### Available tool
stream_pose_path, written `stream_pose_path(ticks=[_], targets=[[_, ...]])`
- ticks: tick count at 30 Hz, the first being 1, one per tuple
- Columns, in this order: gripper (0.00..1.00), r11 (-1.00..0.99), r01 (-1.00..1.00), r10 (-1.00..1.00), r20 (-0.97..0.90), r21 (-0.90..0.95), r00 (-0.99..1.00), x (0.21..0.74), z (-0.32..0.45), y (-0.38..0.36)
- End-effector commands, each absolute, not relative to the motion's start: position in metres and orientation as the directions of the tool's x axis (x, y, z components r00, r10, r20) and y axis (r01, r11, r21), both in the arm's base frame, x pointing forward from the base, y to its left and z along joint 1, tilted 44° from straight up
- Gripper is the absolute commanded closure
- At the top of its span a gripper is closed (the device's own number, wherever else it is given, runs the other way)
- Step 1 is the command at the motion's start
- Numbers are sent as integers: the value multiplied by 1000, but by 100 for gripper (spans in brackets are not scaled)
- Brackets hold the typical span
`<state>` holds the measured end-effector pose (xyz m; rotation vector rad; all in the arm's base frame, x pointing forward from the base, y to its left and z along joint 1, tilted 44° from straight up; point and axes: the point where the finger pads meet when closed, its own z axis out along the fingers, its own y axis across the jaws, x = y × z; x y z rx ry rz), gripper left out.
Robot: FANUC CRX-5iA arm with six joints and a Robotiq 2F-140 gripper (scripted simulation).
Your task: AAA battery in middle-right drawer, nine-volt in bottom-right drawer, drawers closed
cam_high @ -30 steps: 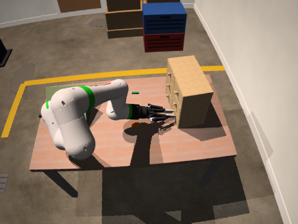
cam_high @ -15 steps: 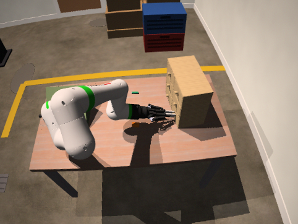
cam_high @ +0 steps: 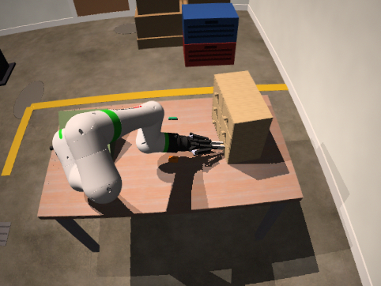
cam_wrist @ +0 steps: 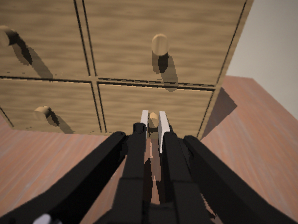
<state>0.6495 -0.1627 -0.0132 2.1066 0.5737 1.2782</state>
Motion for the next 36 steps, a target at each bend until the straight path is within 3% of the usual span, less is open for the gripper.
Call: stream_pose_path(ticks=[1,36], targets=[[92,-725,53,634,635,686,442,650,-13,-162],[92,-725,53,634,635,686,442,634,-11,-162]])
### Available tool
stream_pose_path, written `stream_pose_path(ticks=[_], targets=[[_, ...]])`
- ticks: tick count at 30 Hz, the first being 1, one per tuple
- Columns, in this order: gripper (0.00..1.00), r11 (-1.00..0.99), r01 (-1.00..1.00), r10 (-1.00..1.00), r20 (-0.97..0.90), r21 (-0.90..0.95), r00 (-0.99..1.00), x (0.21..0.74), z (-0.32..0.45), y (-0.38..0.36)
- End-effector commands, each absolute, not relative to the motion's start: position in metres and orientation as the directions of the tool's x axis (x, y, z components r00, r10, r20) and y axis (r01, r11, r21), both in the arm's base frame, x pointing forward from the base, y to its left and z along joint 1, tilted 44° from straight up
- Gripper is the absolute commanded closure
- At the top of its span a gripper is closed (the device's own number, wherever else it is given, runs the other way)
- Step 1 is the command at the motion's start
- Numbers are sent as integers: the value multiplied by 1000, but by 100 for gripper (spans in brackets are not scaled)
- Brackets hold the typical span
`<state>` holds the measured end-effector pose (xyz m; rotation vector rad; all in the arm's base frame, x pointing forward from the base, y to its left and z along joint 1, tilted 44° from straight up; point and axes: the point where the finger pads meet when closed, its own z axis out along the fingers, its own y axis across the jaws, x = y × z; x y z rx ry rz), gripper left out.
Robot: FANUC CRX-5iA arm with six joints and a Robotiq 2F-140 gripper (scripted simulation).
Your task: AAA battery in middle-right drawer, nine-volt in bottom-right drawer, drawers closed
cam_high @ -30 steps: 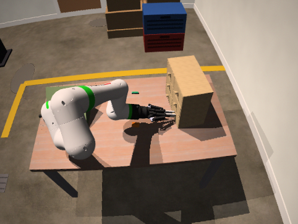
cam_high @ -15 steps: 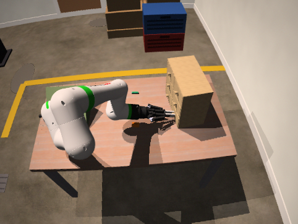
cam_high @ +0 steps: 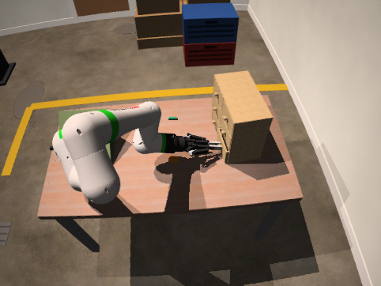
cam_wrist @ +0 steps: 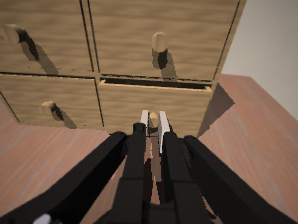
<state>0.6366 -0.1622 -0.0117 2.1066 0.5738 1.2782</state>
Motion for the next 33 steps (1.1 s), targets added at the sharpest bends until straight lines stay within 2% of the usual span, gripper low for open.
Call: stream_pose_path(ticks=[1,33], targets=[[92,-725,53,634,635,686,442,634,-11,-162],[92,-725,53,634,635,686,442,593,-7,-160]])
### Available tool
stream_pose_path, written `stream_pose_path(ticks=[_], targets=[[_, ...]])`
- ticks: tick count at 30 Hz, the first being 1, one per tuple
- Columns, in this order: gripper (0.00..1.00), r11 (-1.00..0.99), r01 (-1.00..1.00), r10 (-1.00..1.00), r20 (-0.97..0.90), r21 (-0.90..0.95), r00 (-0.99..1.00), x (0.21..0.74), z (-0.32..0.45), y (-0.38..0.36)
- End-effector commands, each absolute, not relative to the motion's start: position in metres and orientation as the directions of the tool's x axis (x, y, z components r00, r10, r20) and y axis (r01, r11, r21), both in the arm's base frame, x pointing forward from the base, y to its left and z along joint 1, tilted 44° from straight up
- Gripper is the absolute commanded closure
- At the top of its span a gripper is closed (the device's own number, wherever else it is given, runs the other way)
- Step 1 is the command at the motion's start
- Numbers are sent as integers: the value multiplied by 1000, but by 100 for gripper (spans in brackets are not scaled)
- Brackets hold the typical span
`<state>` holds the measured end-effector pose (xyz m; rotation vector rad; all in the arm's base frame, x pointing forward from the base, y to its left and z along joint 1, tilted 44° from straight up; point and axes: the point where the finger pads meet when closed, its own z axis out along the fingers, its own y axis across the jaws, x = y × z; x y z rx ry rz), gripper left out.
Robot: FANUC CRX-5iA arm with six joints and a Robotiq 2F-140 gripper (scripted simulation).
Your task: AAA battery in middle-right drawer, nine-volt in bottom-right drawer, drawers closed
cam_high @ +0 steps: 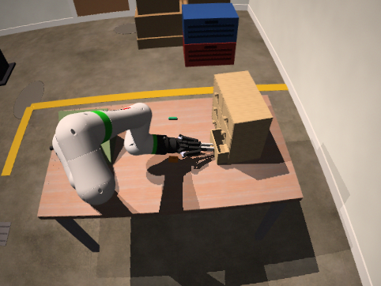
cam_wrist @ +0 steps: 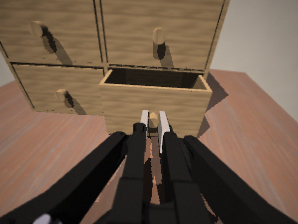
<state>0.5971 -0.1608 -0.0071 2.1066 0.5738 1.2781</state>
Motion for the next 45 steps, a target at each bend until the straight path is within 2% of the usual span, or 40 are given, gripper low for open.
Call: stream_pose_path(ticks=[1,41,45], targets=[[92,-725,53,634,635,686,442,593,-7,-160],[92,-725,53,634,635,686,442,582,-5,-160],[87,-725,53,634,635,686,442,582,-5,-160]])
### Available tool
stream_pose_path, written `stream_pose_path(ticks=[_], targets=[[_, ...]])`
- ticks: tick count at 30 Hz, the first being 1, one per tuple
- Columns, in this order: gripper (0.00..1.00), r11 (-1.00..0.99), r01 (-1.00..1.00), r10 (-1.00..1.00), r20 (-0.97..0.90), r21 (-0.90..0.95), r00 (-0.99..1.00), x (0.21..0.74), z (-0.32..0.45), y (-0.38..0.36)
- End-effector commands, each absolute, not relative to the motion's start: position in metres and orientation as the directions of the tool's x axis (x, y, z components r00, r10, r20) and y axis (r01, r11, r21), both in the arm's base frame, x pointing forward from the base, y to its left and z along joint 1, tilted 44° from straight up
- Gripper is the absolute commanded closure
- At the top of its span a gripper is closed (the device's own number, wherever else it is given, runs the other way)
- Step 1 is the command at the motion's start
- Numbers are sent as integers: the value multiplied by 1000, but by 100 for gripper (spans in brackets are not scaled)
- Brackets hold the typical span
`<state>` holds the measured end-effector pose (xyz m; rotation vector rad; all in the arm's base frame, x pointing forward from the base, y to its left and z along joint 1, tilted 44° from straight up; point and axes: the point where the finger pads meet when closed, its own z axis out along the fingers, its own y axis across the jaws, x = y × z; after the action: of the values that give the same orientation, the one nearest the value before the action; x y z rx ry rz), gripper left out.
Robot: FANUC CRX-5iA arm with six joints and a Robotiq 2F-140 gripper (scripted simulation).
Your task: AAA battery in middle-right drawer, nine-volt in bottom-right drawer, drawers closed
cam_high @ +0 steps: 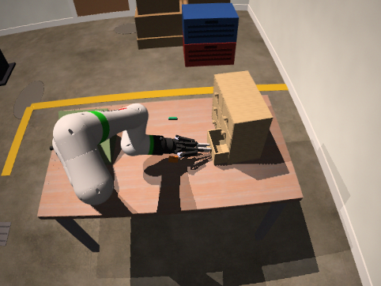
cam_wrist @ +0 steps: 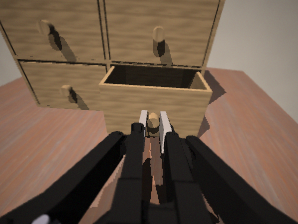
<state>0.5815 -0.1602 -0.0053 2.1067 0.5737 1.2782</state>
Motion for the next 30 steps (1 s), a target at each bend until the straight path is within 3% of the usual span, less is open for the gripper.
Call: stream_pose_path(ticks=[1,5,15,30], targets=[[85,-725,53,634,635,686,442,582,-5,-160],[80,-725,53,634,635,686,442,582,-5,-160],[80,-725,53,634,635,686,442,580,-5,-160],[80,-725,53,633,635,686,442,533,1,-158]])
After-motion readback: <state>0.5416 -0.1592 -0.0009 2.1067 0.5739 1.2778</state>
